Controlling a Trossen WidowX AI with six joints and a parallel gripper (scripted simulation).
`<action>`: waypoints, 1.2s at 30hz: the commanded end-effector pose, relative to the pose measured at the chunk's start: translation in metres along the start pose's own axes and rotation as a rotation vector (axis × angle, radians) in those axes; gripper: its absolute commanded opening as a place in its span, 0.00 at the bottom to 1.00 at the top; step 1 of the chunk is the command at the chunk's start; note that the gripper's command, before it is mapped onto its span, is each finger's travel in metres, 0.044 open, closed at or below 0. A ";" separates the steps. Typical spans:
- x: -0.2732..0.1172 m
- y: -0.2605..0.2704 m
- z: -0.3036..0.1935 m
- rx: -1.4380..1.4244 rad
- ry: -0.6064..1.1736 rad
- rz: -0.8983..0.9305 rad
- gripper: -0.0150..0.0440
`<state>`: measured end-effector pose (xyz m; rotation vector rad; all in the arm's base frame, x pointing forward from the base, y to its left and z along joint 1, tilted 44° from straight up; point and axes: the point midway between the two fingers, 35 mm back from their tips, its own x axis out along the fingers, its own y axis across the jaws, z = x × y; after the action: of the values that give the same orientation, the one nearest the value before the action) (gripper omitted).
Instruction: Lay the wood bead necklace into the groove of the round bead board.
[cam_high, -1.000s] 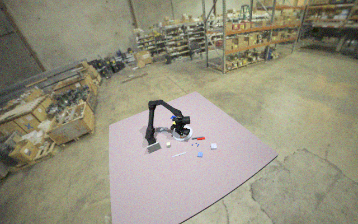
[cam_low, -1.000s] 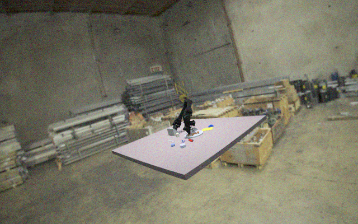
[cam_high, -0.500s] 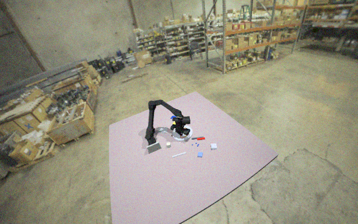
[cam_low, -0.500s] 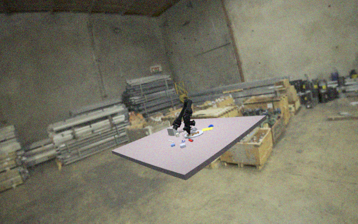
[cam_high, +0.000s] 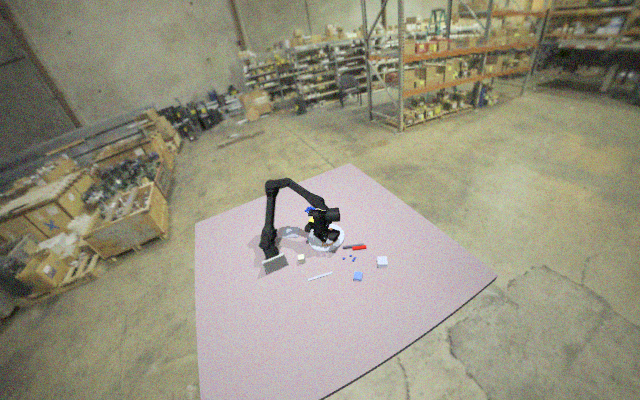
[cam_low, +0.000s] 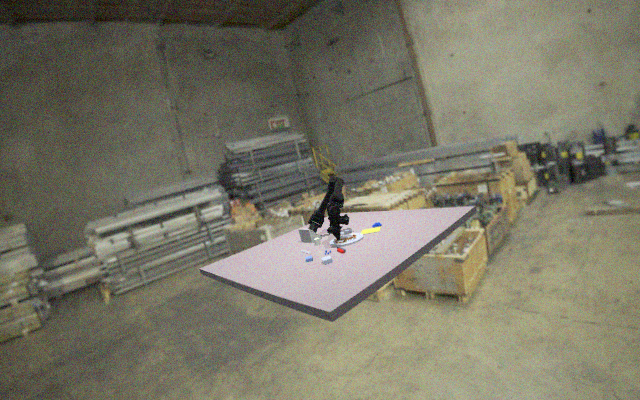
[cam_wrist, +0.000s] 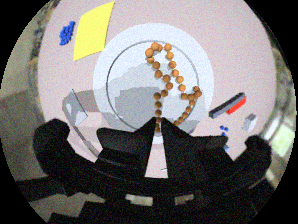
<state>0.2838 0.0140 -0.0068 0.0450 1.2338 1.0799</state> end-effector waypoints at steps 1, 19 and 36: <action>0.000 0.000 0.000 -0.001 0.001 0.001 0.25; -0.006 0.004 -0.004 0.005 -0.002 0.005 0.25; -0.001 0.022 -0.025 0.006 -0.002 0.006 0.25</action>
<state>0.2530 0.0105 -0.0007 0.0542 1.2310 1.0802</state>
